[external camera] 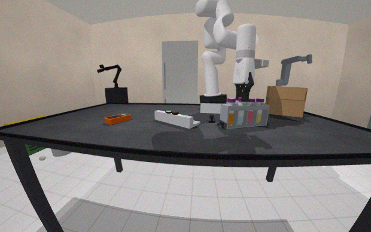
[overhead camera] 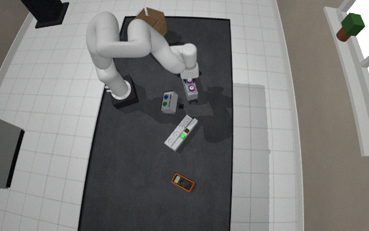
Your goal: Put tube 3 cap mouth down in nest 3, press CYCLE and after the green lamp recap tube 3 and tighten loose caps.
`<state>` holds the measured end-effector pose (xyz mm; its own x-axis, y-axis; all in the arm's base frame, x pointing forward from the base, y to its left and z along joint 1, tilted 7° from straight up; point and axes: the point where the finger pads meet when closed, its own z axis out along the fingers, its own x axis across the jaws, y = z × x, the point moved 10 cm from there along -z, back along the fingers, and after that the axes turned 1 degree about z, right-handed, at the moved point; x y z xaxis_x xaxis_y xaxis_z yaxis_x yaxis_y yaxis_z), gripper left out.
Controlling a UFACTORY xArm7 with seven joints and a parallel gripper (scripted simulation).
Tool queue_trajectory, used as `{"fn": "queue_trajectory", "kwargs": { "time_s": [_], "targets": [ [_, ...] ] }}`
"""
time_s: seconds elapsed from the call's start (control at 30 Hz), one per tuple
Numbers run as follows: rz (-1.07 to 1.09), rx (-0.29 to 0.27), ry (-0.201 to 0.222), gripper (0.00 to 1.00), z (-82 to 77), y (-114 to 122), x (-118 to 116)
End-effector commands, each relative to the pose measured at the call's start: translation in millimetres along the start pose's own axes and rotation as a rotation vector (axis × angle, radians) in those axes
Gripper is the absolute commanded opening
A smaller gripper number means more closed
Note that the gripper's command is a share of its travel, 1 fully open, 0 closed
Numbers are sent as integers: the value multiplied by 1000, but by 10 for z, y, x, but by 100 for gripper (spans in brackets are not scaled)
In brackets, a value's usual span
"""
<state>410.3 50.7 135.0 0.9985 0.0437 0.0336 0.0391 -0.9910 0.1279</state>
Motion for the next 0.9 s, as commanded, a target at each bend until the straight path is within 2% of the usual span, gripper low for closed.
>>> {"fn": "queue_trajectory", "kwargs": {
  "time_s": [0.0, 0.2, 0.27, 0.4, 0.53, 0.57, 0.87],
  "targets": [
    [-158, 11, 1, 46, -13, 9, 15],
    [-398, 11, 3, 46, -13, 9, 15],
    [-398, 11, 3, 46, -13, 9, 15],
    [-544, 11, 3, 46, -13, 10, 15],
    [-544, 11, 3, 46, -13, 10, 16],
    [-544, 11, 3, 0, -13, 10, 16],
    [-543, 10, 4, 0, -14, 10, 16]
  ]
}}
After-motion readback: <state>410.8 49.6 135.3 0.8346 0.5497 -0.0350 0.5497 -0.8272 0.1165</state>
